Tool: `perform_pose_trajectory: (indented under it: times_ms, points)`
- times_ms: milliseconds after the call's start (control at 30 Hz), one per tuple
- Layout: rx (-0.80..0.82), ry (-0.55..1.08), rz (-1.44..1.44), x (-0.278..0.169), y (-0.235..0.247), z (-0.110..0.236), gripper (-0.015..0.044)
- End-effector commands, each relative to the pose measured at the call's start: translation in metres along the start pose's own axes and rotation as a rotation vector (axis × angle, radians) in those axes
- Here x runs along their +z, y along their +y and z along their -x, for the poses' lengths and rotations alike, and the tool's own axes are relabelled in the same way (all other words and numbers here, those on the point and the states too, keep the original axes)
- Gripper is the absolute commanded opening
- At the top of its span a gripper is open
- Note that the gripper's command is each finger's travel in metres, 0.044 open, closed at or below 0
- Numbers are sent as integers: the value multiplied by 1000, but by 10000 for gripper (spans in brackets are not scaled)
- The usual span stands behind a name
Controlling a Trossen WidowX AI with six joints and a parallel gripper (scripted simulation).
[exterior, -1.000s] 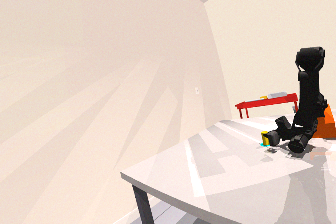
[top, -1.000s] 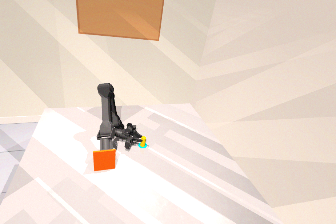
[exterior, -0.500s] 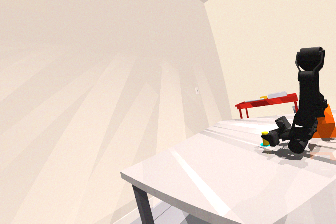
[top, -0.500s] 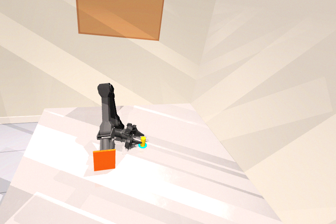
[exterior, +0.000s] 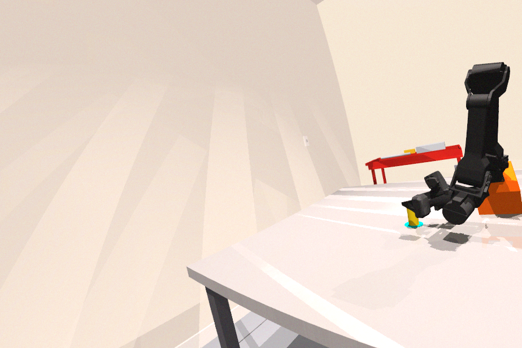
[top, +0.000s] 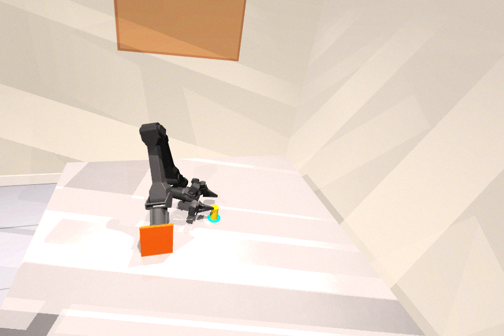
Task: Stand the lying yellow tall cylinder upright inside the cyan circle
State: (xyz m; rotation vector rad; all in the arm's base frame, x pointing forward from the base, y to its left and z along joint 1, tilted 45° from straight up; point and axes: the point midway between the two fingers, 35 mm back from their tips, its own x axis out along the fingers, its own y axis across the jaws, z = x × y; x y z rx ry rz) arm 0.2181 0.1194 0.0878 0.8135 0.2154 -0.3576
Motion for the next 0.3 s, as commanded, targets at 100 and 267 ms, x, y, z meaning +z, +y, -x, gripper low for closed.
perform_pose_trajectory:
  times_ms: [100,267]
  points:
    - [-3,3,9,23,-2,1,400]
    - [0,0,8,39,-3,3,400]
